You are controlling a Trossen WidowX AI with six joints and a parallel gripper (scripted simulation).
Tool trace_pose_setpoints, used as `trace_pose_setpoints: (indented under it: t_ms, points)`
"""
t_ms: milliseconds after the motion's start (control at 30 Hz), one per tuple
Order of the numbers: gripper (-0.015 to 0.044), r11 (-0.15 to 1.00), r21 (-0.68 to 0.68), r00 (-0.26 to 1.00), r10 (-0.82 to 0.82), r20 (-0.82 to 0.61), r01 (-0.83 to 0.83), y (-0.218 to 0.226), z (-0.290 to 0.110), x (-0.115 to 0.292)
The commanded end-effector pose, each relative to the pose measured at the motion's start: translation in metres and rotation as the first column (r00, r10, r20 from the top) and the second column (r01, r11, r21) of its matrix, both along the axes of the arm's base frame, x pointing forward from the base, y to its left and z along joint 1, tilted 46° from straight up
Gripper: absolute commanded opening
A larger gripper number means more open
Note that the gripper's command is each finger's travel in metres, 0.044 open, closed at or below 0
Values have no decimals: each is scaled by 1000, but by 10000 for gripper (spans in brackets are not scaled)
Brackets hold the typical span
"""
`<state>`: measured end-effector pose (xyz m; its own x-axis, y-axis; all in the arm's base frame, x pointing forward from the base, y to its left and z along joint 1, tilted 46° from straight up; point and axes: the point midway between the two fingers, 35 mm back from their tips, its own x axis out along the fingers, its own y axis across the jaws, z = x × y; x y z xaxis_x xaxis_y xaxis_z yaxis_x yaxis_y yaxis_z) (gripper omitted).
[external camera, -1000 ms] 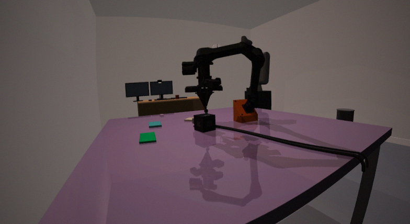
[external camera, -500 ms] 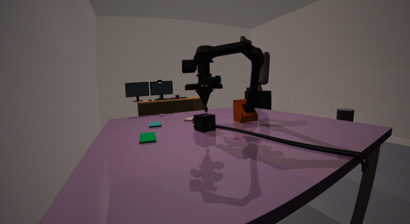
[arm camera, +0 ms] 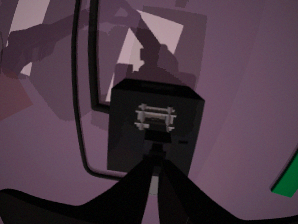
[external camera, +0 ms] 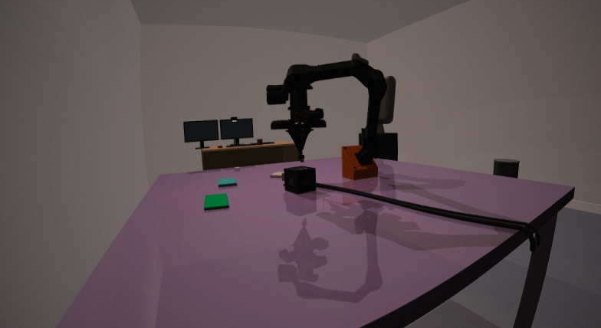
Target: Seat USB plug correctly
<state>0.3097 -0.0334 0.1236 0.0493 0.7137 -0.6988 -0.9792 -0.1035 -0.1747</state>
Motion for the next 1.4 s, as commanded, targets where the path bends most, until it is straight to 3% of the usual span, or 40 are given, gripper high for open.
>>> trace_pose_setpoints:
  t_ms: [0,633,1367]
  points:
    - [0,1000,1,999,-30,-34,30,0,-1,0]
    - [0,929,-48,854,-358,-378,368,1,-1,0]
    - [0,722,-240,433,-610,-664,649,1,-1,0]
